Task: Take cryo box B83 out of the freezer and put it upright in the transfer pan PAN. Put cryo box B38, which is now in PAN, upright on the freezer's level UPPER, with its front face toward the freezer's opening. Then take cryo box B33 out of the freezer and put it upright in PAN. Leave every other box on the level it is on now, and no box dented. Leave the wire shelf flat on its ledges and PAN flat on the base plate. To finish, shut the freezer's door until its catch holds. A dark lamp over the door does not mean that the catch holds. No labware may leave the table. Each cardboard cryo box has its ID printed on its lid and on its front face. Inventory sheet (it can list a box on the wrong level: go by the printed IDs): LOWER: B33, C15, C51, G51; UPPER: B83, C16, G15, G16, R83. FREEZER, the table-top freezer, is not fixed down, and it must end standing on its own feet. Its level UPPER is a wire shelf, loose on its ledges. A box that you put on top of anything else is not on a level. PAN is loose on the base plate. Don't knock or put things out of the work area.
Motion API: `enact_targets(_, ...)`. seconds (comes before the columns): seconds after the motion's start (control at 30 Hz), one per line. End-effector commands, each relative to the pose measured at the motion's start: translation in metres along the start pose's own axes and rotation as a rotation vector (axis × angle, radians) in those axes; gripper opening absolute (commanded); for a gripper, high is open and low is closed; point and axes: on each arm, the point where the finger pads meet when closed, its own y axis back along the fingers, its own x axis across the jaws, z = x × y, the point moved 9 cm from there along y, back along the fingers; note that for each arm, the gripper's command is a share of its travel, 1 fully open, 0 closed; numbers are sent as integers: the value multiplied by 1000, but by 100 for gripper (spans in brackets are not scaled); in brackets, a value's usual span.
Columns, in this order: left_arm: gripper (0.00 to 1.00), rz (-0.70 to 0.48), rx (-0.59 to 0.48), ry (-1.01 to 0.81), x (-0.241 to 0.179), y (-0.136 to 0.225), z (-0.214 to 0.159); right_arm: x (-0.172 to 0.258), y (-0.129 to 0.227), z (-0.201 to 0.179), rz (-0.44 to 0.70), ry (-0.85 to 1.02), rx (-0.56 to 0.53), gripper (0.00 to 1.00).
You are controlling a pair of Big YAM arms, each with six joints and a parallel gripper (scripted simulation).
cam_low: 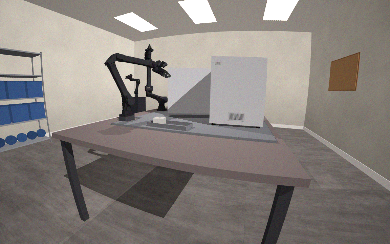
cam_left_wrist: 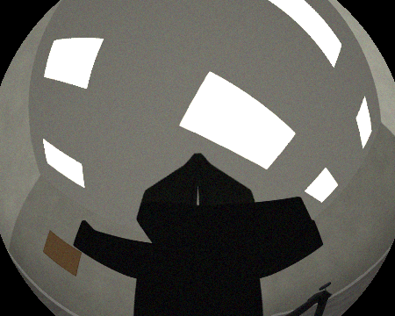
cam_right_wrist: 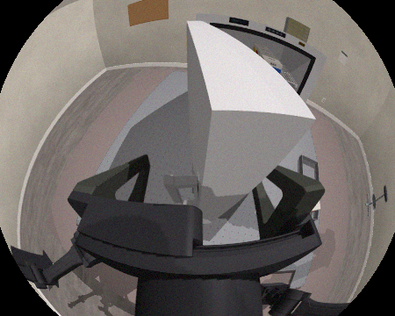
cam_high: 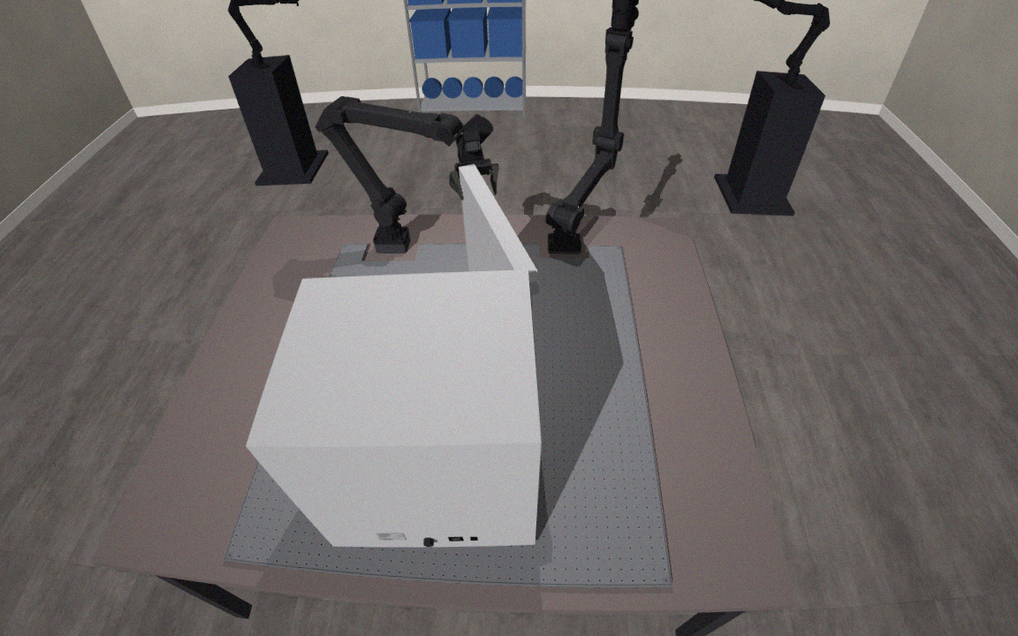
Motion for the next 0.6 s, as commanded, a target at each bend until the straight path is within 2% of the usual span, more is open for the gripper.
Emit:
enact_targets(0.0, 0, 2, 37, 13, 1, -1, -10, 20, 11, 29, 15, -74, -23, 100)
enact_targets(0.57, 0, 2, 37, 13, 1, -1, -10, 69, 10, 29, -66, -112, -18, 100)
